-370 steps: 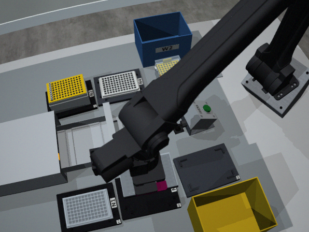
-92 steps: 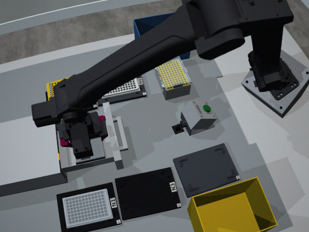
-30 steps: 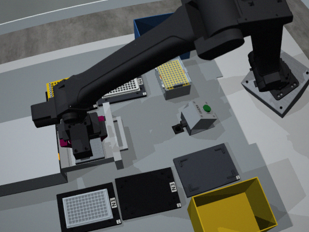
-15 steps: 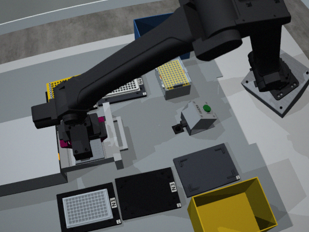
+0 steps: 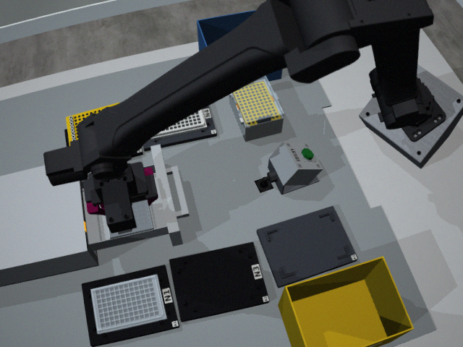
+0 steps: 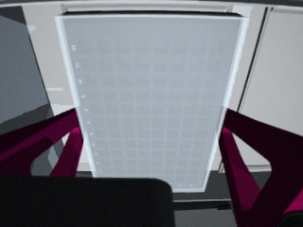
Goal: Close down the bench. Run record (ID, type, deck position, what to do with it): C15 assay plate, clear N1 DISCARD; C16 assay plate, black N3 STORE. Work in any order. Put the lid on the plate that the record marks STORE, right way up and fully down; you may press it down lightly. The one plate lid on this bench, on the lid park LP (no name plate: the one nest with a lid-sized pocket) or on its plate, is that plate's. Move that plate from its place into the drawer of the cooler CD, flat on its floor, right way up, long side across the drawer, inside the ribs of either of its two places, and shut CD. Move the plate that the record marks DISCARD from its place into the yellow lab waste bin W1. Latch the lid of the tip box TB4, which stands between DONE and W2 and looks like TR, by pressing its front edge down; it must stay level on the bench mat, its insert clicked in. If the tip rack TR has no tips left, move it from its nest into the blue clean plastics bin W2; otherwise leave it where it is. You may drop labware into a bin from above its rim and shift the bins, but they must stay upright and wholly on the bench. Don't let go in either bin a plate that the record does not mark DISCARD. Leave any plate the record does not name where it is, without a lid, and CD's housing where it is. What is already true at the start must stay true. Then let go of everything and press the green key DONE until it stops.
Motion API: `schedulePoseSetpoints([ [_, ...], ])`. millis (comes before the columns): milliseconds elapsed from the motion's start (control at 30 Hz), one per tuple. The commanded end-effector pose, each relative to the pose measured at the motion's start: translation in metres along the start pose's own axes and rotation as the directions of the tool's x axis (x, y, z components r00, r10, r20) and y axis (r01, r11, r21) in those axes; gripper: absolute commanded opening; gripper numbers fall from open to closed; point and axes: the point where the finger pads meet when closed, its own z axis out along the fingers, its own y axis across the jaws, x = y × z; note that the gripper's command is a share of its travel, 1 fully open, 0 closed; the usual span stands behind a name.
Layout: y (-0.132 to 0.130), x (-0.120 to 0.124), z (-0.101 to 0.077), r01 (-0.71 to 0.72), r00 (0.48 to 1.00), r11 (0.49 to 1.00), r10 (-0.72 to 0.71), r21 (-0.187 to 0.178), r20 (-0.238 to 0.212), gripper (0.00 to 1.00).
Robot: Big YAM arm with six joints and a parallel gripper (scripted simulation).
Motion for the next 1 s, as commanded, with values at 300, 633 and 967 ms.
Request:
schedulePoseSetpoints([
  [300, 0.0034, -0.0020, 0.0145, -0.004, 1.000, 1.000, 0.005, -0.012, 0.005, 0.00],
  [633, 0.0051, -0.0001, 0.0160, -0.007, 1.000, 1.000, 0.007, -0.015, 0.003, 0.00],
  [967, -0.0013, -0.0013, 0.0129, -0.004, 1.000, 1.000, 0.004, -0.005, 0.003, 0.00],
])
